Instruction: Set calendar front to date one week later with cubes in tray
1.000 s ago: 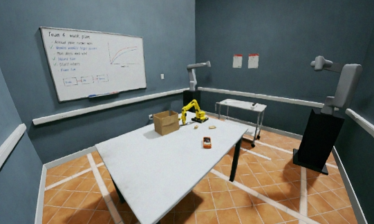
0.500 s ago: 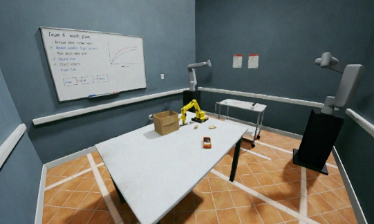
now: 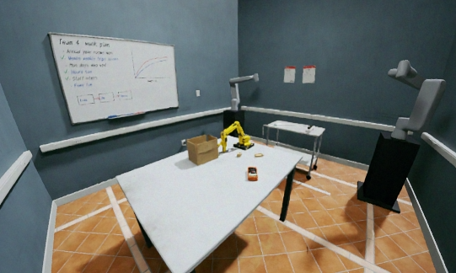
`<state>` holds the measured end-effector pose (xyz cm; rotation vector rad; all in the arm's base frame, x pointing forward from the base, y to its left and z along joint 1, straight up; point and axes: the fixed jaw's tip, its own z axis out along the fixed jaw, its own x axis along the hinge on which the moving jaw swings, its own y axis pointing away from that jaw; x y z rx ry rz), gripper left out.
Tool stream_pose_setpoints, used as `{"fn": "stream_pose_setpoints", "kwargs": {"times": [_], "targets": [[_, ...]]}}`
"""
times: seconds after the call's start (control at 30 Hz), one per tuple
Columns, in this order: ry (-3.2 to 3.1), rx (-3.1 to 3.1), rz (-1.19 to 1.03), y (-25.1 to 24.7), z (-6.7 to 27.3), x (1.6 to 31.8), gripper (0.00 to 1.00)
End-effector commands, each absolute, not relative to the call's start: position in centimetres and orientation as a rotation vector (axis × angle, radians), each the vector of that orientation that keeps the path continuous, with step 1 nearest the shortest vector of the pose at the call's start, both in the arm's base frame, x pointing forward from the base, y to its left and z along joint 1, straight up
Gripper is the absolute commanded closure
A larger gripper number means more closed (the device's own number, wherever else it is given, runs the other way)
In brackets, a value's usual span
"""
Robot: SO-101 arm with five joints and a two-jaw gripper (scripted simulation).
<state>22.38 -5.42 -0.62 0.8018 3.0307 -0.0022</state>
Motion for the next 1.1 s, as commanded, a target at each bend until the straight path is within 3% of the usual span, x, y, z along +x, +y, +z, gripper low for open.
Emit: {"fn": "stream_pose_setpoints", "kwargs": {"times": [0.0,0.8,1.07], "targets": [[3.036,0.803,0.0,-5.56,-0.79,22.11,0.8],[3.036,0.803,0.0,-5.56,-0.79,22.11,0.98],[3.036,0.803,0.0,-5.56,-0.79,22.11,1.0]]}}
